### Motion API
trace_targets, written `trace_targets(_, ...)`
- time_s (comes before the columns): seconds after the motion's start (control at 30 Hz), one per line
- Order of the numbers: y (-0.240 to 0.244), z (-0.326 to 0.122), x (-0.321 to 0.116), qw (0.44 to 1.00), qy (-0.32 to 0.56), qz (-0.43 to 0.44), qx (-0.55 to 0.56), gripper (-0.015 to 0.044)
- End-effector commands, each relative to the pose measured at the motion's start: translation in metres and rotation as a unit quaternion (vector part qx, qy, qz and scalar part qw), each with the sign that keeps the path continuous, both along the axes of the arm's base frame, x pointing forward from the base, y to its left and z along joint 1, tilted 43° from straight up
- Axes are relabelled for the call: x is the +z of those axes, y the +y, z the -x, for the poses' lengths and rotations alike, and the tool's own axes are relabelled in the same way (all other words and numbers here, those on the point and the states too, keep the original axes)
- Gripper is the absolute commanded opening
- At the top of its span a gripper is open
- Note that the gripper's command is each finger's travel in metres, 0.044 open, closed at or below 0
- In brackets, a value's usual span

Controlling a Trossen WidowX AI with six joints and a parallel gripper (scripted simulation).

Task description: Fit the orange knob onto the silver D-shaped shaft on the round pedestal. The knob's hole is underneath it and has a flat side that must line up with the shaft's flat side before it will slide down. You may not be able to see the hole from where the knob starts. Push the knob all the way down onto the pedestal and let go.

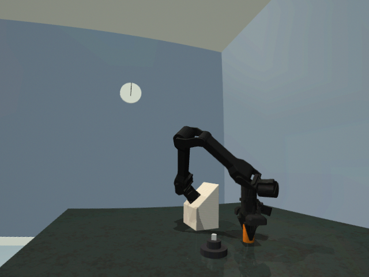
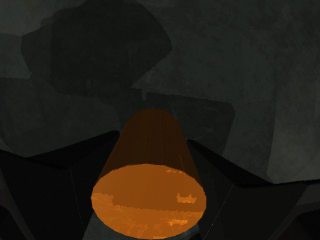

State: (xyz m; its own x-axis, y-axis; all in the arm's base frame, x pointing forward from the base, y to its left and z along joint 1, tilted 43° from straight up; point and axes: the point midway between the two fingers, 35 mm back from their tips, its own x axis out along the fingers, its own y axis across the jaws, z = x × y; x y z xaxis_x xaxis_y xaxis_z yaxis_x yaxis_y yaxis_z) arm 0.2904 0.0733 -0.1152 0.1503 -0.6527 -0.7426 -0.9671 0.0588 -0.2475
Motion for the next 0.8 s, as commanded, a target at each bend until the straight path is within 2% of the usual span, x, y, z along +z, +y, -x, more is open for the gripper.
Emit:
trace_targets(0.0,0.0,0.0,0.0,1.0,0.0,0.0,0.0,0.024)
trace_targets(0.43,0.0,0.0,0.0,1.0,0.0,0.0,0.0,0.024)
trace_targets(0.5,0.007,0.001,0.007,1.0,0.0,-0.001,0.0,0.0292)
trace_targets(0.67,0.052,0.012,0.057,1.0,0.003,0.001,0.004,0.0424)
trace_targets(0.77,0.054,0.012,0.06,1.0,0.003,0.001,0.005,0.044)
